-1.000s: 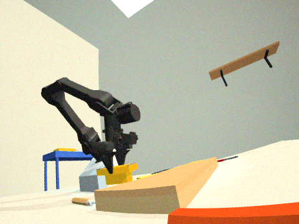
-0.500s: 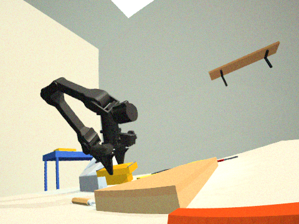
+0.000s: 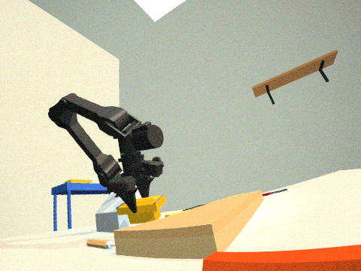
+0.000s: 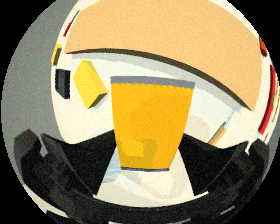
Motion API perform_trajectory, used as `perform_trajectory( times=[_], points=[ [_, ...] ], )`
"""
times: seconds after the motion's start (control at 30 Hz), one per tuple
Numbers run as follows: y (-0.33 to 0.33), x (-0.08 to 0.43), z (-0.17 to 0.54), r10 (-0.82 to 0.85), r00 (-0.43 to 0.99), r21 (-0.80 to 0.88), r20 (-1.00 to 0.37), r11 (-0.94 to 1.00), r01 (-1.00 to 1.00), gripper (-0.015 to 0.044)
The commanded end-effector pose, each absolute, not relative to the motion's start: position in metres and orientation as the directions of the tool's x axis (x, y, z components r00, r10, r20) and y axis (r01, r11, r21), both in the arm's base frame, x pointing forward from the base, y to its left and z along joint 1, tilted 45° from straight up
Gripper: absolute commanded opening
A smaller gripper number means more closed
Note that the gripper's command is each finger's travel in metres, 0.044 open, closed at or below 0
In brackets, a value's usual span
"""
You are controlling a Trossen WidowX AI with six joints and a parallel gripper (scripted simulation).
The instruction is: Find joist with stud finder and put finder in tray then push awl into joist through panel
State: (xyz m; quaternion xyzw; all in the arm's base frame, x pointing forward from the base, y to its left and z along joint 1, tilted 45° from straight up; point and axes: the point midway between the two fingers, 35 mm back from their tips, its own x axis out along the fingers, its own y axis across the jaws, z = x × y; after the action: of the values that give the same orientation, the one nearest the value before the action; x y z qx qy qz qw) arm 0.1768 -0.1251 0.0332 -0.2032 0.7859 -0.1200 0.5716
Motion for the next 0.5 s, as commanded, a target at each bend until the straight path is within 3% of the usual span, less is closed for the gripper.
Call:
perform_trajectory(
  times=[0.0,0.47],
  points=[
    [-0.1252,0.1774,0.0333,-0.429,-0.27,-0.392,-0.862,0.902,-0.182,0.0],
    [-0.128,0.1777,0.0343,-0.33,-0.291,-0.294,-0.898,0.942,-0.161,0.0]
  ],
)
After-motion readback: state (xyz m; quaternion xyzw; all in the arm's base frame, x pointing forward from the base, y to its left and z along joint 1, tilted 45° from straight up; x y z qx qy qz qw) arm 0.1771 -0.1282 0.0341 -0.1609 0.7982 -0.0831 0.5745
